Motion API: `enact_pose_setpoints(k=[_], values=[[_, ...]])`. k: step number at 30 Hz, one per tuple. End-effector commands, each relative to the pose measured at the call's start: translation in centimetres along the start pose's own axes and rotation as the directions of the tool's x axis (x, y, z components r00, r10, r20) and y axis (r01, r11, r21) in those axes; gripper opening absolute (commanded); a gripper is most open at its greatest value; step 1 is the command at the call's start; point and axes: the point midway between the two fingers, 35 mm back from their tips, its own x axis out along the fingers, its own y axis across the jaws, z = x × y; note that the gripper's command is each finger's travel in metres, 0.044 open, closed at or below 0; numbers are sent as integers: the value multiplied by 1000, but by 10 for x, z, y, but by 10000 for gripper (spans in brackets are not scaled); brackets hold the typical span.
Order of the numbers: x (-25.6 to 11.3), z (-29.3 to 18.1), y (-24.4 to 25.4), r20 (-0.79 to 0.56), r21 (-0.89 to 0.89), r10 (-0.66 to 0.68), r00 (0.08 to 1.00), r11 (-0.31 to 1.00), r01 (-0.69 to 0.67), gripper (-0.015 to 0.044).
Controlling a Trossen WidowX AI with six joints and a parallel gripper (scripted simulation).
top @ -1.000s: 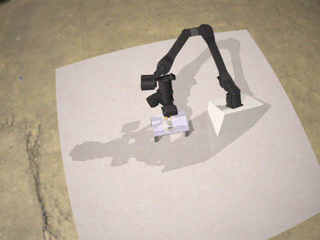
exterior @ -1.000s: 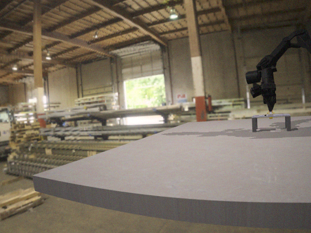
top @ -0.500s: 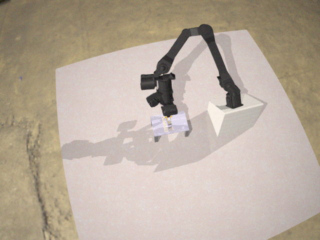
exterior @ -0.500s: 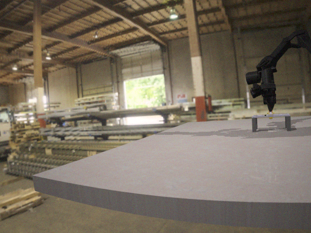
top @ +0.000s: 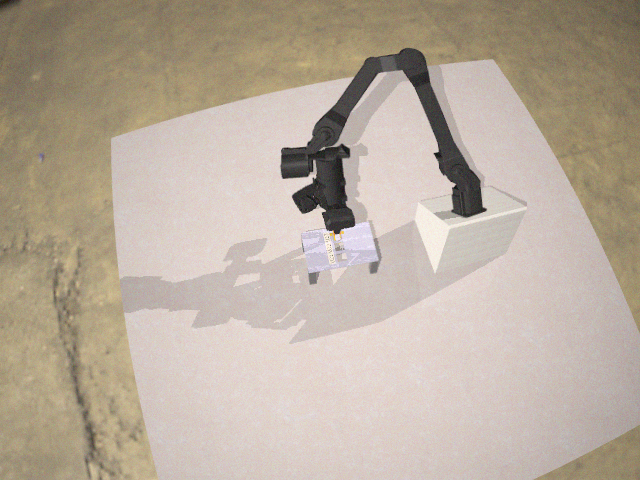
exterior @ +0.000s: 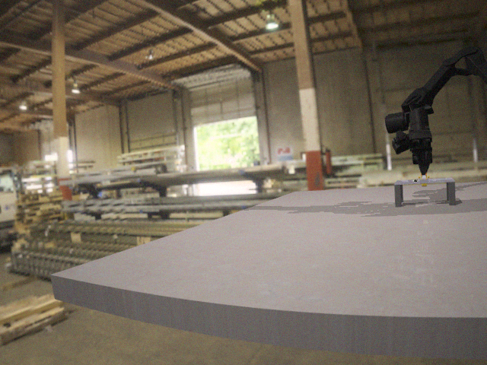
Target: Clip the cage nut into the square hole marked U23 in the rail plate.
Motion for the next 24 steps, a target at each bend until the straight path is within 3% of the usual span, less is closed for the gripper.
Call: enact_pose_setpoints(k=[1,24], values=[[-1,0,0,2,-3,7,1000,1000,-7,37],[-1,0,-4,2,-3,39,999,999,-39,37]])
